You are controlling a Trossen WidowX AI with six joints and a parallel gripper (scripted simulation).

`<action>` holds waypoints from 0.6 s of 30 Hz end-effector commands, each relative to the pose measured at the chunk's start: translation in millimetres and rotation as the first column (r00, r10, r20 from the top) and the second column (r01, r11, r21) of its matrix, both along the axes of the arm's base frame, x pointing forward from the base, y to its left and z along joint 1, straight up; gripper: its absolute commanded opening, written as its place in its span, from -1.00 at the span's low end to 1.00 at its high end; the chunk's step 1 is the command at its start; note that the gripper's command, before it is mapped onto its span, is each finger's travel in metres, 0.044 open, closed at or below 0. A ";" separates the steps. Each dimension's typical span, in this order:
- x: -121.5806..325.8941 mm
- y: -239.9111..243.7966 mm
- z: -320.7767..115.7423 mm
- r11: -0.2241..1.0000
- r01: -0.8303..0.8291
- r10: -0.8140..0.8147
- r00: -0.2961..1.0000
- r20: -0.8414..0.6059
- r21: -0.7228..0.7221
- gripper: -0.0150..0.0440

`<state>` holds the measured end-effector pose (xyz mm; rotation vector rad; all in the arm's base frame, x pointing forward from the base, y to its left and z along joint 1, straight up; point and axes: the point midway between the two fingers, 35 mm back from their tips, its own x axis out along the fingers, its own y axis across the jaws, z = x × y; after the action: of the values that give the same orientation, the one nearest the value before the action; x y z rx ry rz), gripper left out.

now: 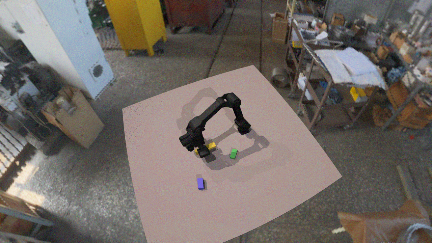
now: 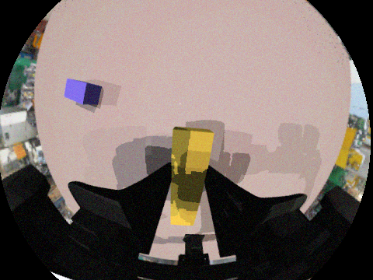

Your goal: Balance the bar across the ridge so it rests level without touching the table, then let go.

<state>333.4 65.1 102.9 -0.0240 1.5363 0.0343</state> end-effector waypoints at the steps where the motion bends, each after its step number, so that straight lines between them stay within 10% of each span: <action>1: 0.0 0.0 -0.2 1.000 0.000 0.000 1.000 -0.001 0.000 -0.49; 14: 0.0 0.0 -0.2 1.000 0.000 0.000 1.000 -0.001 0.000 -0.49; 18: 0.0 0.0 -0.2 1.000 0.000 0.000 1.000 -0.001 0.000 -0.14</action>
<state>333.4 65.1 102.9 -0.0240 1.5362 0.0343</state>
